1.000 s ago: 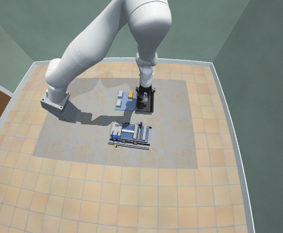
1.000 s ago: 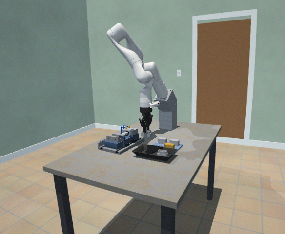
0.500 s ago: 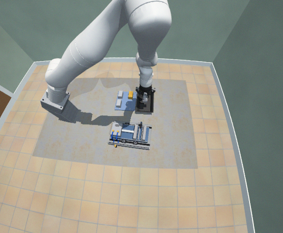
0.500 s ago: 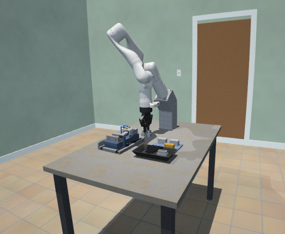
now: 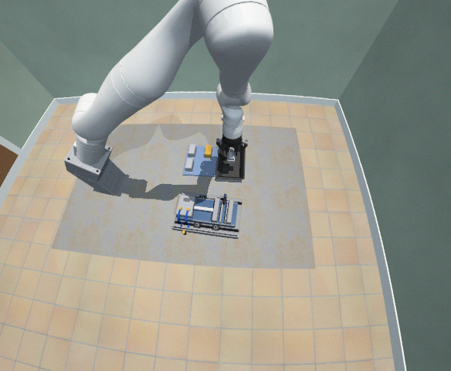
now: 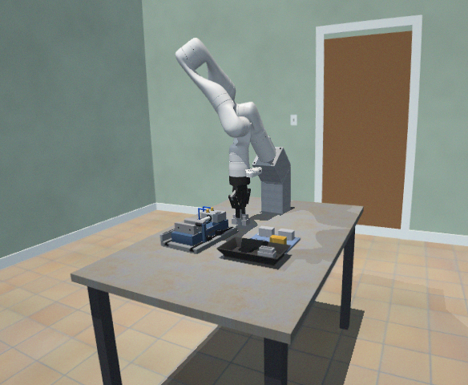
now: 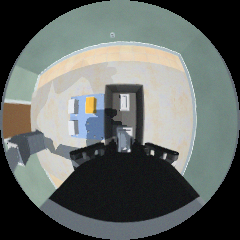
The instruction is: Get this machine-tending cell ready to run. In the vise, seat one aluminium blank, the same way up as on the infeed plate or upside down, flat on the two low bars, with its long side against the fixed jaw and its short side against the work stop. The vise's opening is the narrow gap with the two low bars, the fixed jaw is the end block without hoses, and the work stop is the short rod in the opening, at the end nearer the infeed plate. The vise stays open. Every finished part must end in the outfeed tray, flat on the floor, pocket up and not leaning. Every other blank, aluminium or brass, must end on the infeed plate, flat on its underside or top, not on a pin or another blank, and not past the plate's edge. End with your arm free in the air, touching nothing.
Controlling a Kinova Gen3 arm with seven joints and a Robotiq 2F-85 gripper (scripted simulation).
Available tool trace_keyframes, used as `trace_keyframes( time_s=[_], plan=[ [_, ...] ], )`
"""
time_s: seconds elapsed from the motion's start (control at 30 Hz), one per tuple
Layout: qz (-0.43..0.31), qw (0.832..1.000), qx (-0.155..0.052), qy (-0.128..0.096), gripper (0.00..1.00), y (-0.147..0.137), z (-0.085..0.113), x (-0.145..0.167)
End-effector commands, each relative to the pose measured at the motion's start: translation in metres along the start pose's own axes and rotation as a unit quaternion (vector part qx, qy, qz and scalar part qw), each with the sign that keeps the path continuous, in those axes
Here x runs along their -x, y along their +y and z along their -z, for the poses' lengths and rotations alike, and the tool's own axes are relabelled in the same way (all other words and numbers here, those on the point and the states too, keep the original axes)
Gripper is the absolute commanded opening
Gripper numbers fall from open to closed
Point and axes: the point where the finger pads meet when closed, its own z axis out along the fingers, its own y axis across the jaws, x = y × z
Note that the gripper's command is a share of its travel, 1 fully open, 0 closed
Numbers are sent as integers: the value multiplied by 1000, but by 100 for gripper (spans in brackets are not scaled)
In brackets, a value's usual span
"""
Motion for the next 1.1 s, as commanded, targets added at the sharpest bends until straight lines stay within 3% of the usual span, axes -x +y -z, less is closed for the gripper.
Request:
trace_keyframes(
  time_s=[0.0, 0.67, 1.07],
  plan=[
    [0, 1000, 1, 0, 0, 0, 0, 0],
    [0, 1000, 1, 0, 0, 1, -9, 0],
    [0, 1000, 1, 0, 0, 1, -27, 0]
  ],
)
